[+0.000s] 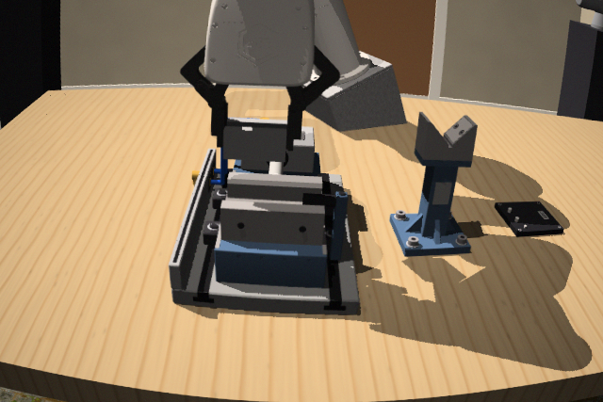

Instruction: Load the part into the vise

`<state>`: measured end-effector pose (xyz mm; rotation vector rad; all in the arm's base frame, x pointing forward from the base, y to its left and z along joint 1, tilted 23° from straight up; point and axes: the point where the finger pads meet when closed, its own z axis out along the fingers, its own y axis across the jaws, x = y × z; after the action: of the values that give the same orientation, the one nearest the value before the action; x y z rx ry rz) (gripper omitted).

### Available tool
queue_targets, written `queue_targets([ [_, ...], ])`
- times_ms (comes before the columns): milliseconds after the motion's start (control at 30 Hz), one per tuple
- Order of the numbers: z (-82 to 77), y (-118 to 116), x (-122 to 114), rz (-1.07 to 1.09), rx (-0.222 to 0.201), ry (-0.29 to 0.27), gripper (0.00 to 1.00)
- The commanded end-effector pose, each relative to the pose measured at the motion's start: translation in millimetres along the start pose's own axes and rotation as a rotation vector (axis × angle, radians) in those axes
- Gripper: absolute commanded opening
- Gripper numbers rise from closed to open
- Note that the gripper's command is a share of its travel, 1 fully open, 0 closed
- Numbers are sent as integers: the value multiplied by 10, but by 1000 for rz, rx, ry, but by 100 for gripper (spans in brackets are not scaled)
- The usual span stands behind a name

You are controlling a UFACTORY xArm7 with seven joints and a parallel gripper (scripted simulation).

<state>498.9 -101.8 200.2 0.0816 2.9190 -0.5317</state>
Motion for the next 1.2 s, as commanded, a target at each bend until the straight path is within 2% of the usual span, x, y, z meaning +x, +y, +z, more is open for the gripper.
queue_targets([
  [0, 26, 2, -16, 0, 0, -5, 0],
  [467, 85, 2, -17, 0, 0, -5, 0],
  [1167, 92, 2, -17, 0, 0, -5, 0],
])
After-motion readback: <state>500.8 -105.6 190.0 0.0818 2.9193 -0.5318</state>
